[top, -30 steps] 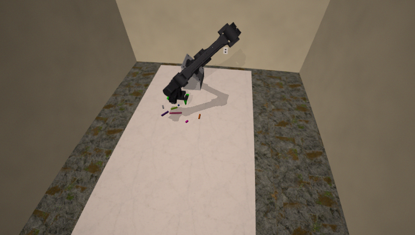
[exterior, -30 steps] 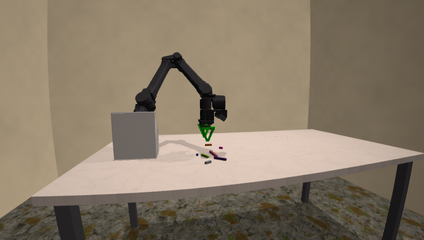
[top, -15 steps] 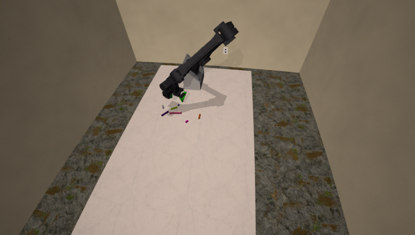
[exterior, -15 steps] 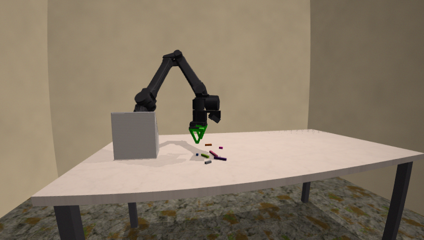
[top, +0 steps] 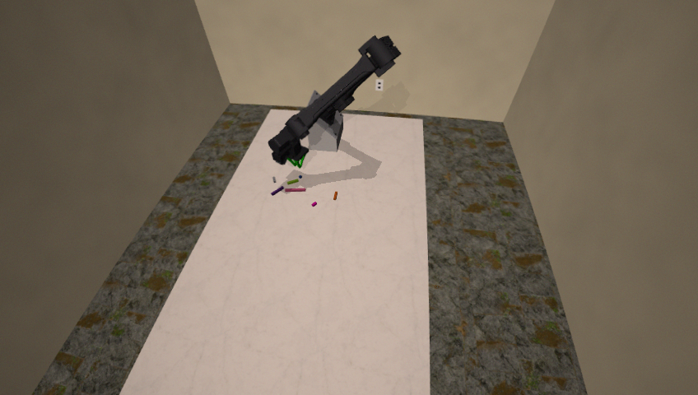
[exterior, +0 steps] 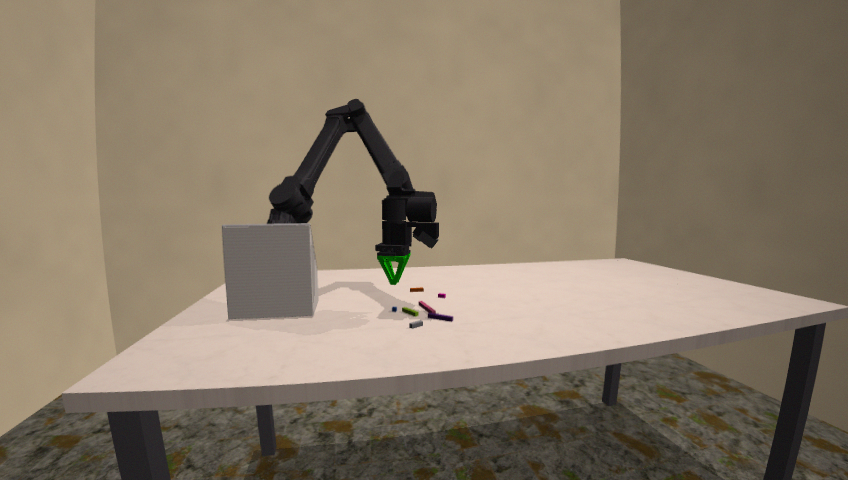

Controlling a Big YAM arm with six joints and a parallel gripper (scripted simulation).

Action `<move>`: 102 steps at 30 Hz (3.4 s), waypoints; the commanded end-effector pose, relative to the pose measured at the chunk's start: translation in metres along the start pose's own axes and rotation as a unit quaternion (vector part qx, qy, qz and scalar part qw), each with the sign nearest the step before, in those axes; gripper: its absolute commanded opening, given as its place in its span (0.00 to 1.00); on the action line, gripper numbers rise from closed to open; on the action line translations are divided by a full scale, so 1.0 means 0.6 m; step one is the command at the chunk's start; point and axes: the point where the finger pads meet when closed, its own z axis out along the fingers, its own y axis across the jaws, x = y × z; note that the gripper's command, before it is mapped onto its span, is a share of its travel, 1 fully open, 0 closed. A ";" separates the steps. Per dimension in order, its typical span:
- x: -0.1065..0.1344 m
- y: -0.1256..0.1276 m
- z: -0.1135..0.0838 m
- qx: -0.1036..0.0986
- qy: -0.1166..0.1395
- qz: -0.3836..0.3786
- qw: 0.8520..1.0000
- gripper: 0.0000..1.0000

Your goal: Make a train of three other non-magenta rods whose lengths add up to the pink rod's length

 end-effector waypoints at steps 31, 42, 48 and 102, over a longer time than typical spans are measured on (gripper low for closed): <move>-0.002 0.002 0.004 0.002 -0.003 -0.001 1.000 0.23; 0.001 0.001 0.023 0.000 0.001 0.001 1.000 0.23; 0.002 0.001 0.035 0.000 0.001 0.000 1.000 0.23; 0.001 0.001 0.087 -0.001 -0.001 0.001 1.000 0.23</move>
